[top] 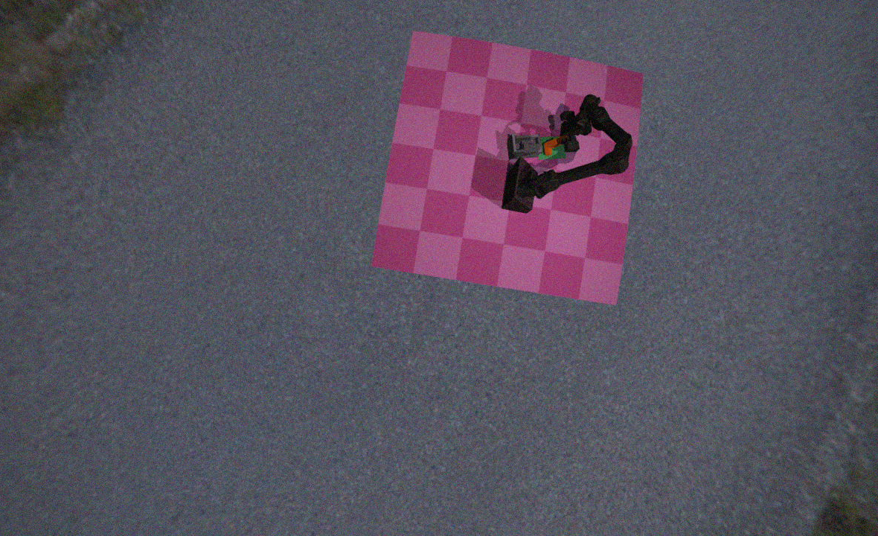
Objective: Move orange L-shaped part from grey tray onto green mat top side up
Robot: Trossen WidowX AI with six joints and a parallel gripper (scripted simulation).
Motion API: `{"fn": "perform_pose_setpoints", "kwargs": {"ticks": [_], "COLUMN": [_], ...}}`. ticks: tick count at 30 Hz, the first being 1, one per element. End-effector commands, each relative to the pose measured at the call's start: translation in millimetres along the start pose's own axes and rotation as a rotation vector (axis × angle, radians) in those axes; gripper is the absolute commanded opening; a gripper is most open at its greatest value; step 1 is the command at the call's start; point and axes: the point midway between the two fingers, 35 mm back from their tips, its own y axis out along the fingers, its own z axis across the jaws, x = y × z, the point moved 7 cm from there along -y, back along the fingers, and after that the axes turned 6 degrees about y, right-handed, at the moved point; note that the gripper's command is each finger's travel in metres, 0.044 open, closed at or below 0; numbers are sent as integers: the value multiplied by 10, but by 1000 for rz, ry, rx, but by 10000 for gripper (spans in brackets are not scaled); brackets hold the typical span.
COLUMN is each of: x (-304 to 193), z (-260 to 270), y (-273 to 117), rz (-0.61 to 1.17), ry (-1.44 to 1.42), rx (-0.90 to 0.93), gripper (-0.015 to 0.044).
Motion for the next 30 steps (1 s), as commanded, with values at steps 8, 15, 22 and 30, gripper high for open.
{"fn": "perform_pose_setpoints", "kwargs": {"ticks": [8, 15, 22, 30], "x": [-13, -5, -5, -10], "z": [-4, -5, -5, 13], "y": [13, 7, 7, -768], "rz": [6, 1, 1, 10], "ry": [-7, -1, -1, -6], "rx": [0, -2, -2, 0], "gripper": [0, 53, 236, 400]}}
